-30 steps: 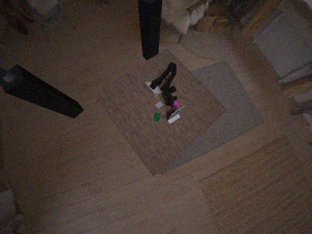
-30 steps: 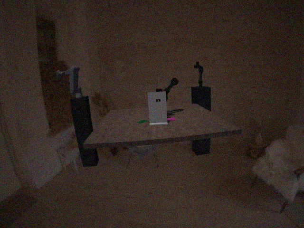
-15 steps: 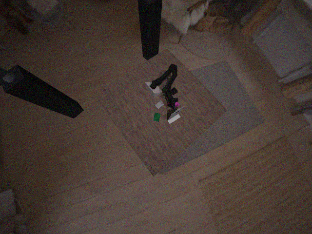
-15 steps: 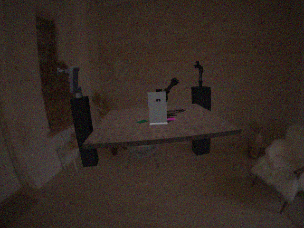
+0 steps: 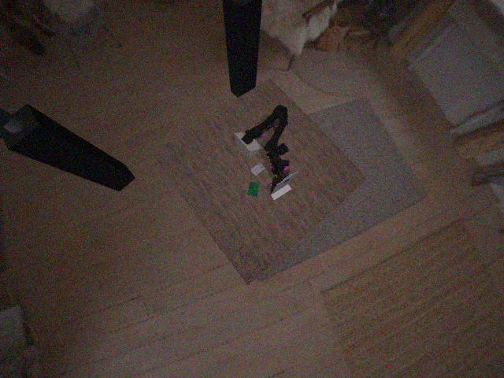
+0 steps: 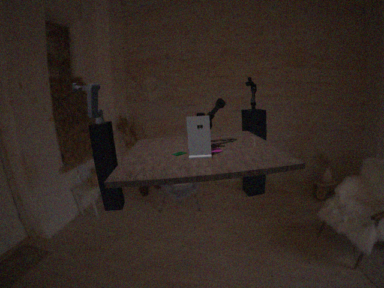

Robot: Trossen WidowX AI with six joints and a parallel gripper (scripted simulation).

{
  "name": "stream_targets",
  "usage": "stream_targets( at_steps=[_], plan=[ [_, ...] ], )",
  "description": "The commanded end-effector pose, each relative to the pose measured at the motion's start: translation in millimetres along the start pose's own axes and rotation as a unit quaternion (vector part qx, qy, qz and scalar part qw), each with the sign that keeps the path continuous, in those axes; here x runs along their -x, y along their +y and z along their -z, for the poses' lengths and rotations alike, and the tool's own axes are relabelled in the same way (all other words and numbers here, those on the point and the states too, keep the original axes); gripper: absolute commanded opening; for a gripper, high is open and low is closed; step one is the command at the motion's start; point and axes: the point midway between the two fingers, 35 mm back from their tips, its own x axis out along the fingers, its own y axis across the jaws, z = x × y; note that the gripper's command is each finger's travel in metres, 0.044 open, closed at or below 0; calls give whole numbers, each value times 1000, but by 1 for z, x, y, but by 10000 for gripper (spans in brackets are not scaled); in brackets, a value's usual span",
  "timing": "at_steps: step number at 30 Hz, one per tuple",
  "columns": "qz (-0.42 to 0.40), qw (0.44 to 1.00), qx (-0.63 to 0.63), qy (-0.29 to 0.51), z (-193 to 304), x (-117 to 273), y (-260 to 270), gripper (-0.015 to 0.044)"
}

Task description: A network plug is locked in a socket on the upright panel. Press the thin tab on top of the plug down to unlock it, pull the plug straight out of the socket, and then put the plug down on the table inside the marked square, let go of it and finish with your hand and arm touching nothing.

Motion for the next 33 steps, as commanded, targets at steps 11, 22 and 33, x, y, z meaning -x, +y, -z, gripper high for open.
stream_targets(
  at_steps=[11, 22, 33],
  plan=[
    [1, 1000, -2, 1, 0, -1, 0, 10],
    [1, 1000, -2, 1, 0, 2, 0, 0],
    [1, 1000, -2, 1, 1, 9, 0, 0]
  ],
)
